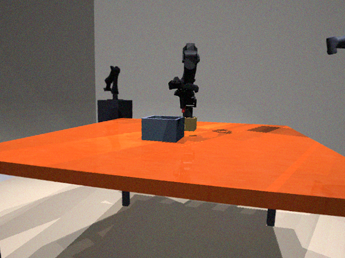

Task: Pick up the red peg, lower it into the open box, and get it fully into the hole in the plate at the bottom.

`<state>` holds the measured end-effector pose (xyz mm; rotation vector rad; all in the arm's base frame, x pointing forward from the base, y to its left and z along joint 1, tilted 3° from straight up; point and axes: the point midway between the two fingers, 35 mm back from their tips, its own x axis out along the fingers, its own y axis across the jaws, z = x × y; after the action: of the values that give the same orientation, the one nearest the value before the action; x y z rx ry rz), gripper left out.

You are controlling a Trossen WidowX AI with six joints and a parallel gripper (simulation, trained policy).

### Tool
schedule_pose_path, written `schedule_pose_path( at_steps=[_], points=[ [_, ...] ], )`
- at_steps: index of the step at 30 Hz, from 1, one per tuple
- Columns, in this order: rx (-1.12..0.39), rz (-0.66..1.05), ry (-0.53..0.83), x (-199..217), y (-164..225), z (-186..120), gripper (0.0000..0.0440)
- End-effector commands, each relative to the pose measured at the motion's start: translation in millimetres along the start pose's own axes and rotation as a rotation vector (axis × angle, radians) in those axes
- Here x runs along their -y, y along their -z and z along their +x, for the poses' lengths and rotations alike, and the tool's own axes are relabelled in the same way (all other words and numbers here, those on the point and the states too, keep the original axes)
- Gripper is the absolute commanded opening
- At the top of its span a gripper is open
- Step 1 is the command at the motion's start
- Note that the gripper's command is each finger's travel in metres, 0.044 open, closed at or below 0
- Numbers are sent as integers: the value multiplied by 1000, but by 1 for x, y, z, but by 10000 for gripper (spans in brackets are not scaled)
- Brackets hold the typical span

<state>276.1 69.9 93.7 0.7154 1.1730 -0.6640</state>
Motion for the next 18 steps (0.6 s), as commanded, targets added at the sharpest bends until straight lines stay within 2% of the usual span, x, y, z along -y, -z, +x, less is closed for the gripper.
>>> schedule_pose_path(
  at_steps=[1,18],
  points=[
    [18,24,-4,-2,-18,1,0],
    [12,129,15,7,-71,29,6]
  ],
)
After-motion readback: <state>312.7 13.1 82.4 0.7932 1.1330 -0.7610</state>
